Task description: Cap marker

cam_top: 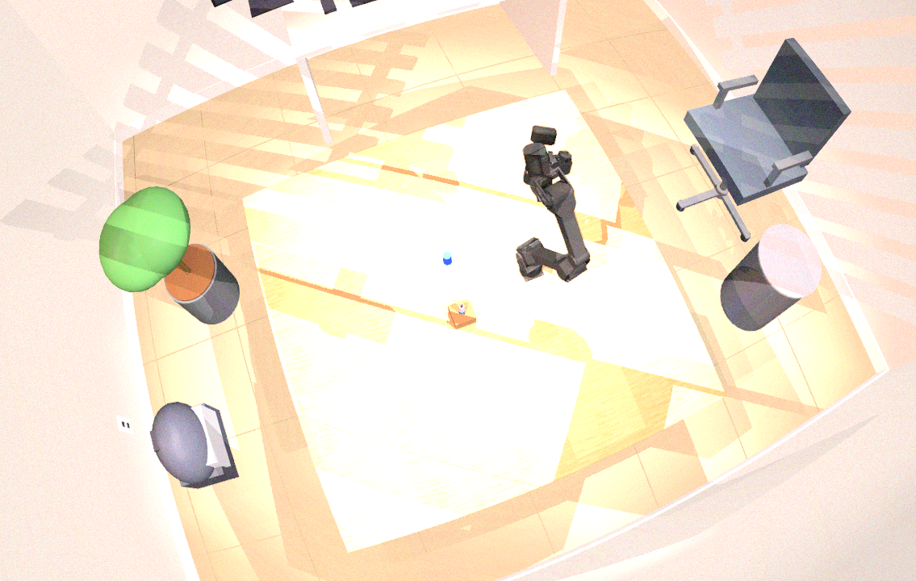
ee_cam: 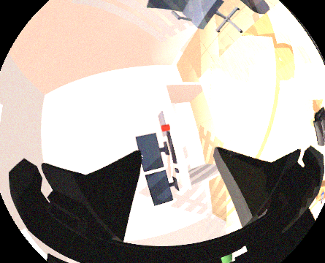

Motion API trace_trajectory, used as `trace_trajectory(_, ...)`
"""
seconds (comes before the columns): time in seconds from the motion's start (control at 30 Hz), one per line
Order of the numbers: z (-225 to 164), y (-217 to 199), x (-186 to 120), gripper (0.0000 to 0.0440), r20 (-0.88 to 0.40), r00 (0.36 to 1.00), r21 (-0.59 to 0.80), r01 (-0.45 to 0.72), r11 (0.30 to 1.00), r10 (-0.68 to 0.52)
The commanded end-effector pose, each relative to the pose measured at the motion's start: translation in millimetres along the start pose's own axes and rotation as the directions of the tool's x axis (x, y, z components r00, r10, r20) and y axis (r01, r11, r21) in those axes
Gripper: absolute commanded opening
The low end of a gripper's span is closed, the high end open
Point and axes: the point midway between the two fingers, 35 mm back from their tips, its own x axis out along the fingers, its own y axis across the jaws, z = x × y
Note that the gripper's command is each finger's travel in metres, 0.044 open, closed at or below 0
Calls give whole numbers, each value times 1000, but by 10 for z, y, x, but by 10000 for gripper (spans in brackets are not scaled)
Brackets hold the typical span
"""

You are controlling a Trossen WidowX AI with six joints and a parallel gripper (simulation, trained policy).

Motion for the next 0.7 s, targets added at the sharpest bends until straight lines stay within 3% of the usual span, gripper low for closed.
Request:
trace_trajectory(0.0,-105,-46,71,323,-27,999,1,32,999,-32)
trace_trajectory(0.67,-582,-267,336,323,-121,978,-5,169,986,-168)
